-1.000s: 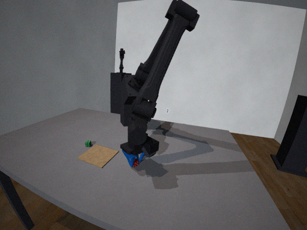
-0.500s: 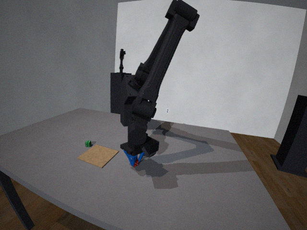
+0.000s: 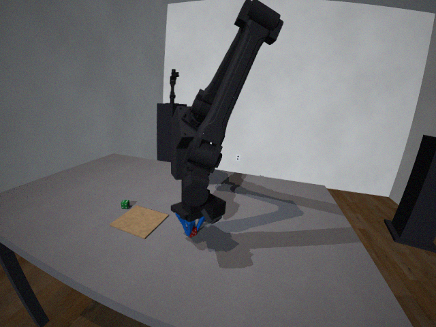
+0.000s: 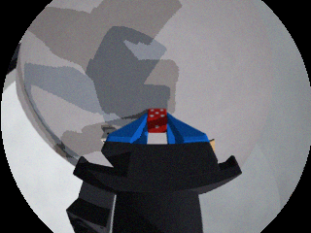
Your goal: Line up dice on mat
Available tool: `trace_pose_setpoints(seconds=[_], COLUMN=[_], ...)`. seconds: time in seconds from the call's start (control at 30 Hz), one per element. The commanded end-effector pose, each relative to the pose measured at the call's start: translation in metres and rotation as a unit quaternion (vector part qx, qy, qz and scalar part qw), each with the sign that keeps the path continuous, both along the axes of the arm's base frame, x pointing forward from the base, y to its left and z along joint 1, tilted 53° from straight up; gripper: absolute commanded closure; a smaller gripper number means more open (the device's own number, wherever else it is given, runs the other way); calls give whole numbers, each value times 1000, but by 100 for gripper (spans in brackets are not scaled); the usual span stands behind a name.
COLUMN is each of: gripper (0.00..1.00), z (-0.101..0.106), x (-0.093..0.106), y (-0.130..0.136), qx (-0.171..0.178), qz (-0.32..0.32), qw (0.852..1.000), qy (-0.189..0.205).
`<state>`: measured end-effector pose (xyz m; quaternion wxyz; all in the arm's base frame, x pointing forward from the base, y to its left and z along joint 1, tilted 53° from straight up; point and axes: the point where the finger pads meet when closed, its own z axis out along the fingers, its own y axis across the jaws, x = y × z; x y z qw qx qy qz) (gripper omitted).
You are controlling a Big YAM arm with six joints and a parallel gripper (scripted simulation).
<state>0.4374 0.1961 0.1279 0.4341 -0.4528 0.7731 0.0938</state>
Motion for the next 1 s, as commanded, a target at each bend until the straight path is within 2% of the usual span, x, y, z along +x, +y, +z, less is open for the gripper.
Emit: trace_pose_setpoints(seconds=[0.0, 0.37, 0.4, 0.6, 0.9, 0.97], gripper=[80, 80, 80, 80, 80, 80], z=[0, -2, 5, 16, 59, 63], x=[4, 3, 1, -9, -44, -51], y=[2, 0, -3, -15, -47, -53], qx=[3, 1, 2, 0, 0, 0], qz=[-2, -3, -4, -4, -4, -4], qw=[1000, 1000, 1000, 1000, 1000, 1000], qy=[-1, 2, -2, -8, -13, -11])
